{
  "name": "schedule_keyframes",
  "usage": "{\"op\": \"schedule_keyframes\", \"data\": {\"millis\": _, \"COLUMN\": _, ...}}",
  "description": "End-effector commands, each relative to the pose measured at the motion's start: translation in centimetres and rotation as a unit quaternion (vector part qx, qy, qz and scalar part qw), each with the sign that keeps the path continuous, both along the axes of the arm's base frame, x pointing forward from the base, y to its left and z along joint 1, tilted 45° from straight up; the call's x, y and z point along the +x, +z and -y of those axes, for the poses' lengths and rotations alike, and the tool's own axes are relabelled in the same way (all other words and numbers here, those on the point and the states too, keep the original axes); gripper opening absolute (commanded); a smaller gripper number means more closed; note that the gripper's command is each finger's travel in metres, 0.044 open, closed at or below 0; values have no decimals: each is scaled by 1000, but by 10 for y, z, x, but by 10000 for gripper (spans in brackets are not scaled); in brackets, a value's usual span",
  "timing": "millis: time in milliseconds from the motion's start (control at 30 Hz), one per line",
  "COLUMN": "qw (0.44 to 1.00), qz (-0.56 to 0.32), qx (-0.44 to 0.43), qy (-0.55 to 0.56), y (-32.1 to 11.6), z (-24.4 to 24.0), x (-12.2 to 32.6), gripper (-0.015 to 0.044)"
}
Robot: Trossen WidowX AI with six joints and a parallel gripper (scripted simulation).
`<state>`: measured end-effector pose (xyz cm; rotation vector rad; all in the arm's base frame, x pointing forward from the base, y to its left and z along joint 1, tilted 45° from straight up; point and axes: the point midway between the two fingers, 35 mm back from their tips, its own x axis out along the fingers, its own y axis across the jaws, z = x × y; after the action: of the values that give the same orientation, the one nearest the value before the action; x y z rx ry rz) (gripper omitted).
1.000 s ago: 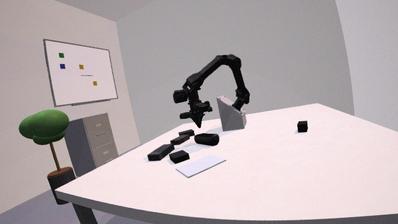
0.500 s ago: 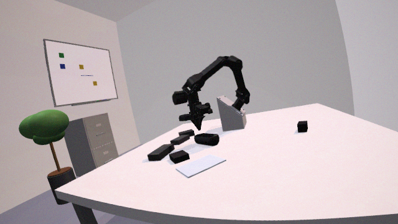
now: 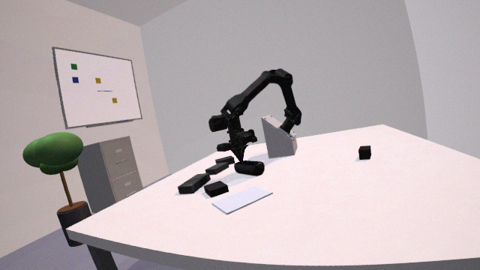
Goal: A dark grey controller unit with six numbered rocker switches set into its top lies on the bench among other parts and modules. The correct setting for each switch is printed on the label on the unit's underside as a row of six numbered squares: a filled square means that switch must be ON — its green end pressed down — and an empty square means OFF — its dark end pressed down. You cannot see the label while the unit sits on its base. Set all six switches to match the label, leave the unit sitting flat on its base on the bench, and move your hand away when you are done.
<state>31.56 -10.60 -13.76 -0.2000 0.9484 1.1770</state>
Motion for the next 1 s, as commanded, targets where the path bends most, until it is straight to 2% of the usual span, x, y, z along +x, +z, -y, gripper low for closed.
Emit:
{"op": "schedule_keyframes", "data": {"millis": 0, "qw": 1000, "qz": -5, "qx": 5, "qy": -3, "y": -6, "z": -5, "x": -2, "gripper": 0}}
{"op": "schedule_keyframes", "data": {"millis": 967, "qw": 1000, "qz": -5, "qx": 5, "qy": -3, "y": -11, "z": -10, "x": -2, "gripper": 0}}
